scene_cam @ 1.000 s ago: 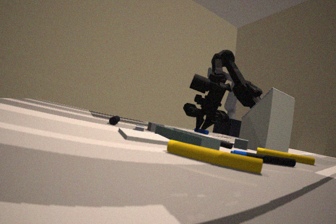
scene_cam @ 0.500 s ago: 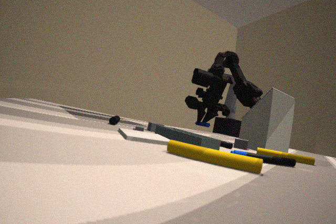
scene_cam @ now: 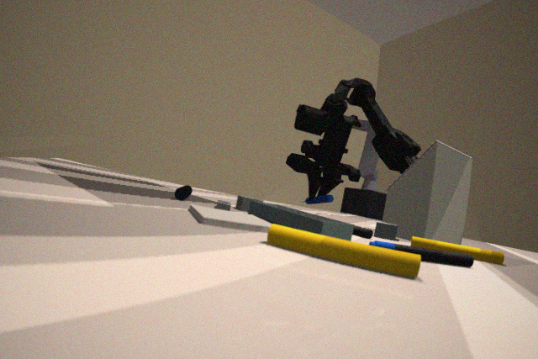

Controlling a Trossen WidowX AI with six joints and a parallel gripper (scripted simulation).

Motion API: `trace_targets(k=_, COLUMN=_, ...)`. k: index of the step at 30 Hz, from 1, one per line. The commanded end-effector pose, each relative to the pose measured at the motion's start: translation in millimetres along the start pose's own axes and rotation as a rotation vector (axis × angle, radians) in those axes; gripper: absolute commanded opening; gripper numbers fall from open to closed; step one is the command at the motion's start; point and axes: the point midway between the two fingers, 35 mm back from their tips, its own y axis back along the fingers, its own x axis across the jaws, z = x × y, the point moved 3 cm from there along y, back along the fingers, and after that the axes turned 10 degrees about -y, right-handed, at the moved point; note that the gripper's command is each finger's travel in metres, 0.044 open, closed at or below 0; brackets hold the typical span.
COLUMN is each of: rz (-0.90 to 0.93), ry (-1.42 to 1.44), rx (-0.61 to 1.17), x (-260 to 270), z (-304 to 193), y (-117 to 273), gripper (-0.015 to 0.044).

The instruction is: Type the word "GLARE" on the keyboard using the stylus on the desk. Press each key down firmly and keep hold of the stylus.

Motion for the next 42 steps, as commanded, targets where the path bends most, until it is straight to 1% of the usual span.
trace_targets(k=1, rz=-0.014, ry=0.062, rx=0.081, x=13.6, z=-9.3, y=3.2, gripper=0.0000)
trace_targets(k=21, rz=-0.104, ry=0.324, rx=0.460, x=66.2, z=-60.1, y=26.6, gripper=0.0000)
trace_targets(k=42, rz=-0.236, ry=0.550, rx=0.857, x=102.6, z=-116.6, y=65.3, gripper=0.0000)
